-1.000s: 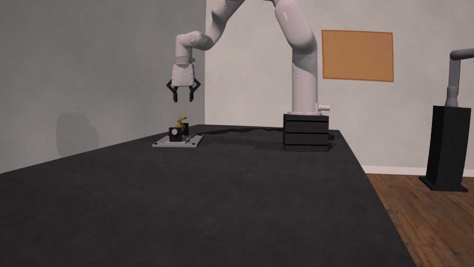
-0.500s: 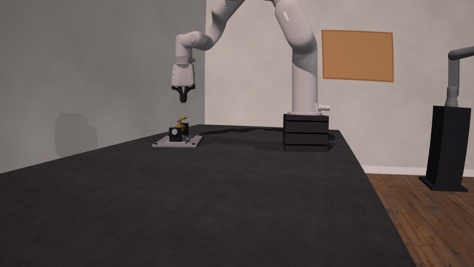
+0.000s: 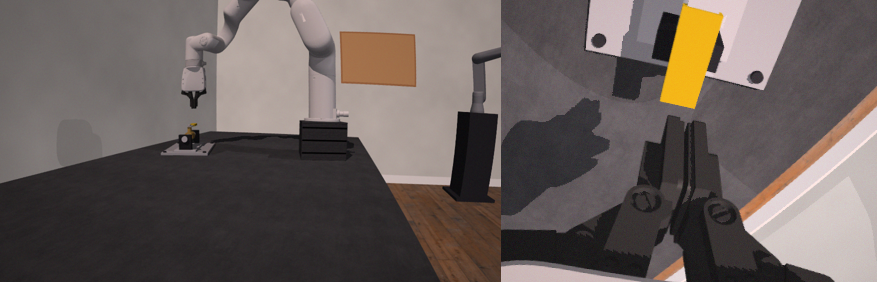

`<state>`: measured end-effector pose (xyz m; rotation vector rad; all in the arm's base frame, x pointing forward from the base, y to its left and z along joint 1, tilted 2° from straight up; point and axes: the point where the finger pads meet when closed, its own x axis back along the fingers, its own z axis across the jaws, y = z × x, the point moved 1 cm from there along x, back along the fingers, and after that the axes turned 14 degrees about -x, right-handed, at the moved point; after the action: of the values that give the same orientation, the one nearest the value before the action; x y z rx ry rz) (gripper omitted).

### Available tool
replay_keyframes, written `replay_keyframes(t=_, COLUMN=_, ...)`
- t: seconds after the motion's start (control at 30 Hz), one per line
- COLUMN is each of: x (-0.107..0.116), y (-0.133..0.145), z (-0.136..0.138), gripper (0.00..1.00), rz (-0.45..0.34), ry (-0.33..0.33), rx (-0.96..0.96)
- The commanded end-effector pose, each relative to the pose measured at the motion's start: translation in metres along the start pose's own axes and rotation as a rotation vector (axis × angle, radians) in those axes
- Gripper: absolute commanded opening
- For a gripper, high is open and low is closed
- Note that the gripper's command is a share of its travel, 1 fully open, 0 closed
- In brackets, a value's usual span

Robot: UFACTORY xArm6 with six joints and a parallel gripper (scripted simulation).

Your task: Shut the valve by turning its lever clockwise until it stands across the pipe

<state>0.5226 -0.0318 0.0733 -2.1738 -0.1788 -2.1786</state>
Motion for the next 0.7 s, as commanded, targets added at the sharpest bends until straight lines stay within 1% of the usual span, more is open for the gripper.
replay_keyframes(t=0.0, x=0.0018, y=0.0002, z=0.0014, gripper=0.0, rz=-0.001, ry=0.004, rx=0.0)
replay_keyframes(t=0.33, x=0.0018, y=0.0002, z=0.0014, gripper=0.0, rz=-0.001, ry=0.004, rx=0.0)
replay_keyframes(t=0.37, x=0.0018, y=0.0002, z=0.0014, gripper=0.68, rz=-0.001, ry=0.004, rx=0.0)
replay_keyframes(t=0.67, x=0.0018, y=0.0002, z=0.0014, gripper=0.68, rz=-0.001, ry=0.004, rx=0.0)
